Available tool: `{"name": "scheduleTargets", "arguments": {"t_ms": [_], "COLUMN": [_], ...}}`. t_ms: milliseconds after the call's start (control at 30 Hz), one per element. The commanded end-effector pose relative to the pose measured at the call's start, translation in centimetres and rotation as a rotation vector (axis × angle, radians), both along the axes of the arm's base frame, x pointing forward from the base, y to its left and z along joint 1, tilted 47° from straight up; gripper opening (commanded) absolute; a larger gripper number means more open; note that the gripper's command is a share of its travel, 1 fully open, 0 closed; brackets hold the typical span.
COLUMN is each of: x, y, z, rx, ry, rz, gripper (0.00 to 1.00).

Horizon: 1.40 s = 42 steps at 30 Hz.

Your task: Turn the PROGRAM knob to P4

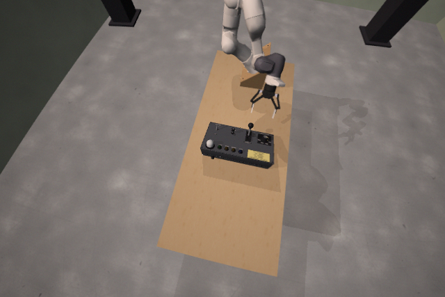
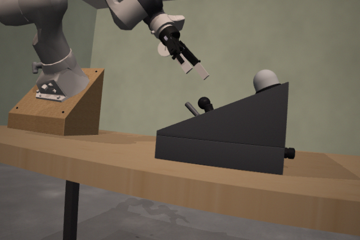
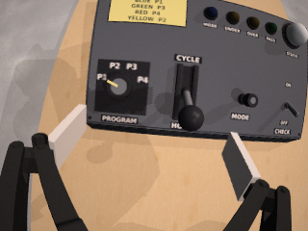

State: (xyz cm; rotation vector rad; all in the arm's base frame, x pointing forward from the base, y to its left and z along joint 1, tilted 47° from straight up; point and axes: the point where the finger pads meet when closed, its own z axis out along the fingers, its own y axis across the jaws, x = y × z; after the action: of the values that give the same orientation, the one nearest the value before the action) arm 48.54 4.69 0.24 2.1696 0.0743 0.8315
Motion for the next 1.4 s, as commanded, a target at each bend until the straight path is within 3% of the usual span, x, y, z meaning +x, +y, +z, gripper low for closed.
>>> {"name": "scheduleTargets", "arguments": {"t_ms": [0, 500, 700, 833, 967, 1067, 1200, 1233, 1267, 1300, 1367], "x": [0.0, 0.3, 2.1, 4.2, 6.3, 6.3, 7.7, 7.7, 7.9, 7.9, 8.1], "y": [0.0, -0.1, -0.3, -1.0, -2.6, -2.6, -4.6, -4.6, -5.1, -5.1, -5.7], "z": [0.0, 0.3, 2.0, 4.6, 8.7, 8.7, 14.6, 14.6, 16.3, 16.3, 20.4], "rx": [0.005, 0.009, 0.035, 0.077, 0.157, 0.157, 0.304, 0.304, 0.355, 0.355, 0.477], "ry": [-0.004, -0.007, -0.025, -0.034, -0.018, -0.018, 0.046, 0.046, 0.070, 0.070, 0.126], "rz": [-0.005, -0.020, -0.116, -0.251, -0.444, -0.444, -0.665, -0.665, -0.717, -0.717, -0.805], "gripper": [1.00, 1.00, 1.00, 1.00, 1.00, 1.00, 1.00, 1.00, 1.00, 1.00, 1.00]}}
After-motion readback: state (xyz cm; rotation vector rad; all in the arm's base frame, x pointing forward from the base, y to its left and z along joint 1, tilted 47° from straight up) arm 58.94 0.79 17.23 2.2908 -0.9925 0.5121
